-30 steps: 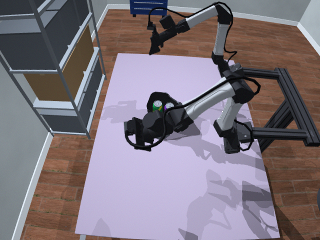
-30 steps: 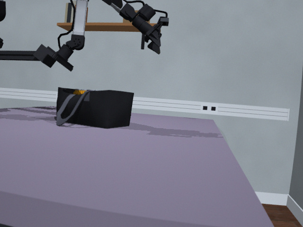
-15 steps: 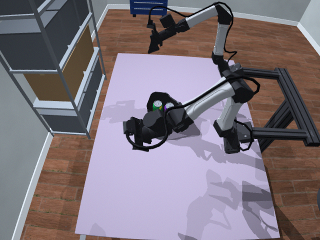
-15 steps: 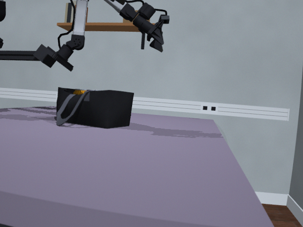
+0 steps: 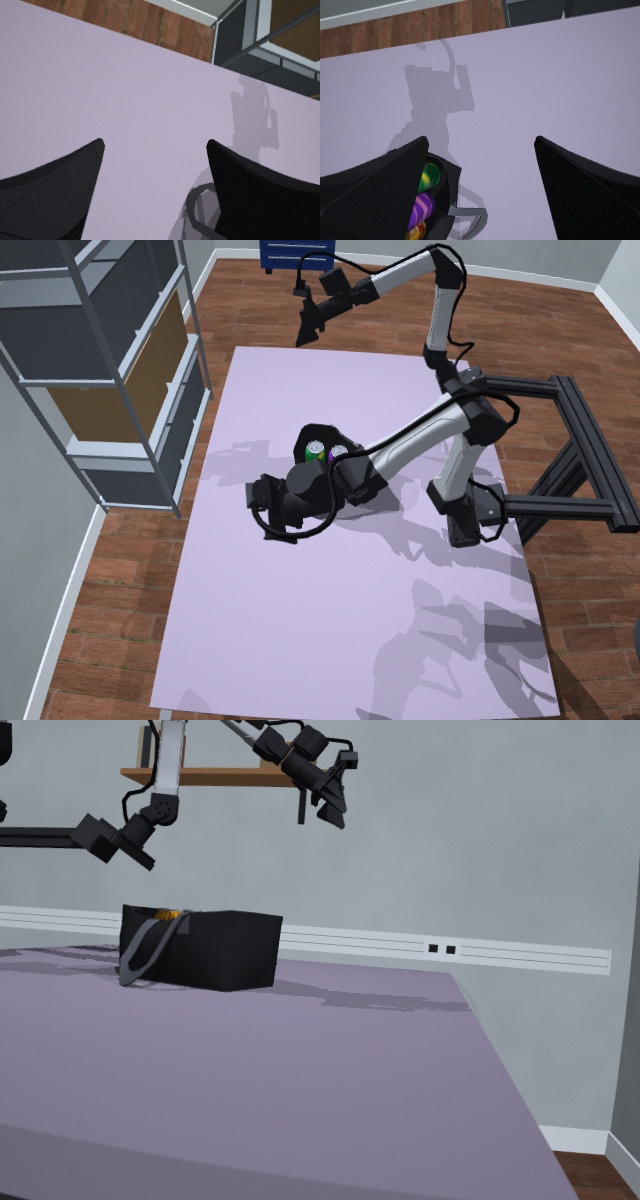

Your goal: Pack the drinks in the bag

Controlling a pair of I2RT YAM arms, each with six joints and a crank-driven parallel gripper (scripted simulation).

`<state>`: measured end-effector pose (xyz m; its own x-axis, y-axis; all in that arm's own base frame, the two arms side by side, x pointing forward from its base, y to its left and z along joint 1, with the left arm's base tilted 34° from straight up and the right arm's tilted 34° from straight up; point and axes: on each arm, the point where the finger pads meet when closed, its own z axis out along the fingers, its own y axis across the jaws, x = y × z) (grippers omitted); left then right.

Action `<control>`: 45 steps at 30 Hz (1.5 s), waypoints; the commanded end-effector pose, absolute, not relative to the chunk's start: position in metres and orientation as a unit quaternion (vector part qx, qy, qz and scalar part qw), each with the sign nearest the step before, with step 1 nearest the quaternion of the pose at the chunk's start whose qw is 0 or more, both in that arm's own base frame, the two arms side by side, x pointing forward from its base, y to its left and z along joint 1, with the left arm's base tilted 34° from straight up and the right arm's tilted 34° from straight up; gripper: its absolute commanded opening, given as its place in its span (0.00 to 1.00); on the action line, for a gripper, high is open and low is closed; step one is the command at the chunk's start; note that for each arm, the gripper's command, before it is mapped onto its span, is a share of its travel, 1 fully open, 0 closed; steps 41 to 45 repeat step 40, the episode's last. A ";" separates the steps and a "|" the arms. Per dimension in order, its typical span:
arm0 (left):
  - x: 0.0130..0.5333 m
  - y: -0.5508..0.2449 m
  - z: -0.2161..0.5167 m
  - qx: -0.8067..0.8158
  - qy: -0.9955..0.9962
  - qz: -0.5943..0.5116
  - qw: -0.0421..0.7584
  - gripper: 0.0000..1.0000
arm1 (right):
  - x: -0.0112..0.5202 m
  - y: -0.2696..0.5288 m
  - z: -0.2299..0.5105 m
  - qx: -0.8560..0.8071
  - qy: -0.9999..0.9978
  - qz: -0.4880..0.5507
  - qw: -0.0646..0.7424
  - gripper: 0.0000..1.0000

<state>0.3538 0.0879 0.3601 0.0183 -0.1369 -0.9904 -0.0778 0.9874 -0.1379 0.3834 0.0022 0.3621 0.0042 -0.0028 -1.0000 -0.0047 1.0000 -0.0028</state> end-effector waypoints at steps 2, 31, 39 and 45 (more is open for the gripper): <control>0.350 0.085 0.379 -0.068 0.689 -0.020 0.722 0.91 | 0.382 0.005 0.382 -0.008 0.691 -0.001 0.723 0.91; 0.342 0.093 0.379 -0.071 0.685 -0.014 0.724 0.91 | 0.383 0.005 0.379 -0.008 0.694 -0.001 0.719 0.91; 0.341 0.093 0.377 -0.071 0.687 -0.014 0.723 0.91 | 0.384 0.005 0.378 -0.007 0.695 -0.002 0.719 0.91; 0.341 0.093 0.377 -0.071 0.687 -0.014 0.723 0.91 | 0.384 0.005 0.378 -0.007 0.695 -0.002 0.719 0.91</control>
